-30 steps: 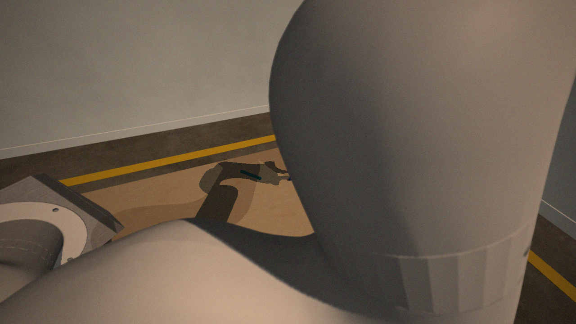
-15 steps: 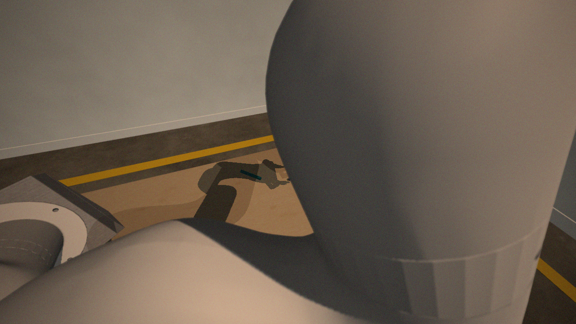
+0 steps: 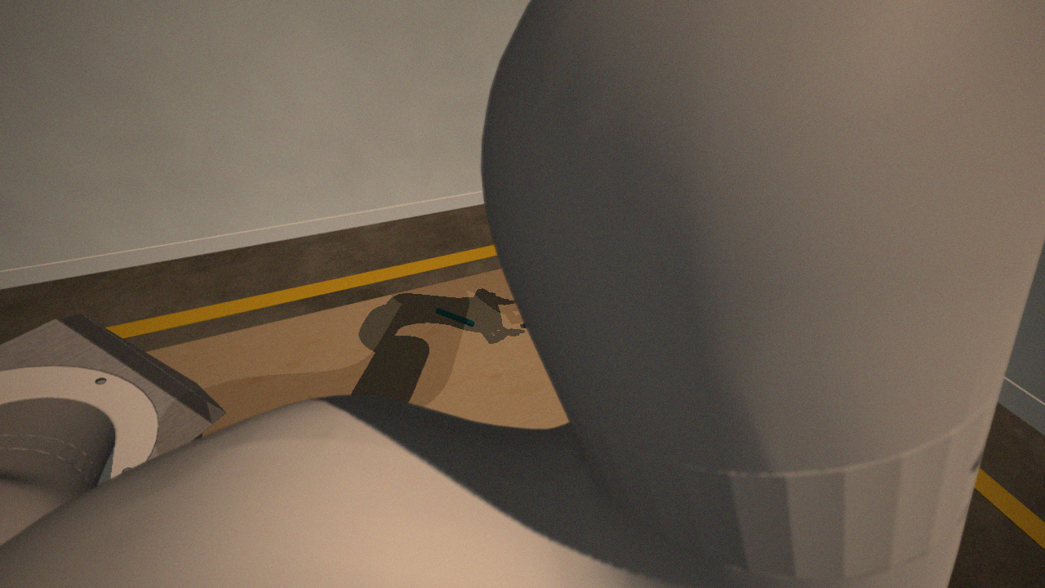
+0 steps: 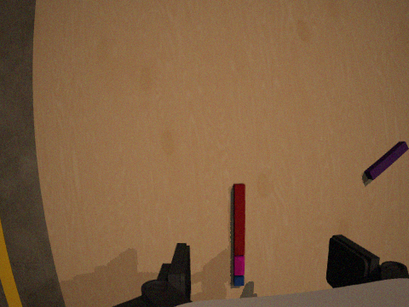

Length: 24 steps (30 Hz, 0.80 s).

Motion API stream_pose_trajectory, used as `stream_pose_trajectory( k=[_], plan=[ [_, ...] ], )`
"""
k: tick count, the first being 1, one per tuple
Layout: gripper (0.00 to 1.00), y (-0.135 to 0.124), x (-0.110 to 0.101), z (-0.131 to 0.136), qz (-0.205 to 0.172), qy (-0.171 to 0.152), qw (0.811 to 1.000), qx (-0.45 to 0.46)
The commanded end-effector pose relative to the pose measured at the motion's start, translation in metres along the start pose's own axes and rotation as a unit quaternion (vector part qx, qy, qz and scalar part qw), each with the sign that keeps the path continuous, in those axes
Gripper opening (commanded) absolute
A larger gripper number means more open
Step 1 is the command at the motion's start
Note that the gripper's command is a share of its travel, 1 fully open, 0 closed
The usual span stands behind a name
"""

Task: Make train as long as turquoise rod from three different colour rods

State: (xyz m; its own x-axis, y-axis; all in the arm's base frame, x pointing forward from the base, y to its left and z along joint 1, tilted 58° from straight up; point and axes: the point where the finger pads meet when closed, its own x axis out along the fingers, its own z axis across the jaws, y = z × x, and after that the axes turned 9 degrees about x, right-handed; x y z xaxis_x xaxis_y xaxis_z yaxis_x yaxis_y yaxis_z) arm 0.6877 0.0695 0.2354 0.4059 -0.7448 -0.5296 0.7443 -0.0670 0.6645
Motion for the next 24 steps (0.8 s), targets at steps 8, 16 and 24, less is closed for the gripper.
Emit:
stream_pose_trajectory(
  k=[8,16,24],
  plan=[
    [1.00,0.001,-0.019,0.000,0.000,0.001,1.000,0.000],
    [1.00,0.000,-0.060,0.000,0.000,0.001,1.000,0.000],
    [1.00,0.000,-0.084,0.000,0.000,0.001,1.000,0.000]
  ],
)
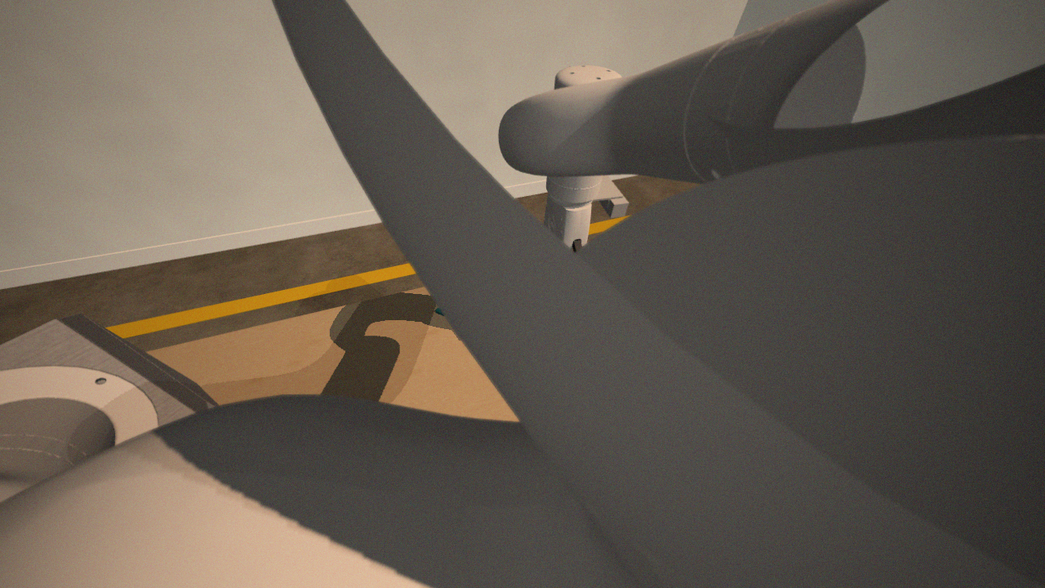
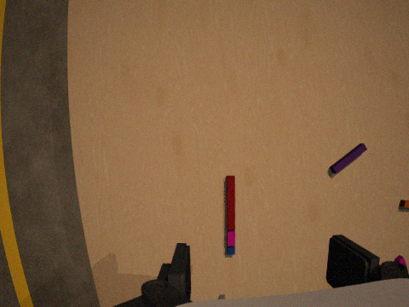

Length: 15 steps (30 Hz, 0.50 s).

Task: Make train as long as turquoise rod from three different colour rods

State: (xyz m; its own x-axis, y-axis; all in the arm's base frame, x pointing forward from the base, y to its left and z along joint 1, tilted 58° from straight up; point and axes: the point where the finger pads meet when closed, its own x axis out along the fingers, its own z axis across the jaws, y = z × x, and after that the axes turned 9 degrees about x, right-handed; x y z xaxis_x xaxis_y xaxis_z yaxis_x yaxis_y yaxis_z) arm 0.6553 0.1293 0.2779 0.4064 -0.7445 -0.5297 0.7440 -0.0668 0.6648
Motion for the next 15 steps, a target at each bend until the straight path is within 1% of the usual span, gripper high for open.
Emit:
stream_pose_trajectory(
  k=[1,4,15],
  plan=[
    [1.00,0.0003,-0.0041,-0.0001,0.000,0.000,1.000,0.000],
    [1.00,0.0003,-0.0070,-0.0001,0.000,0.000,1.000,0.000],
    [1.00,0.0003,-0.0072,-0.0001,0.000,0.000,1.000,0.000]
  ],
)
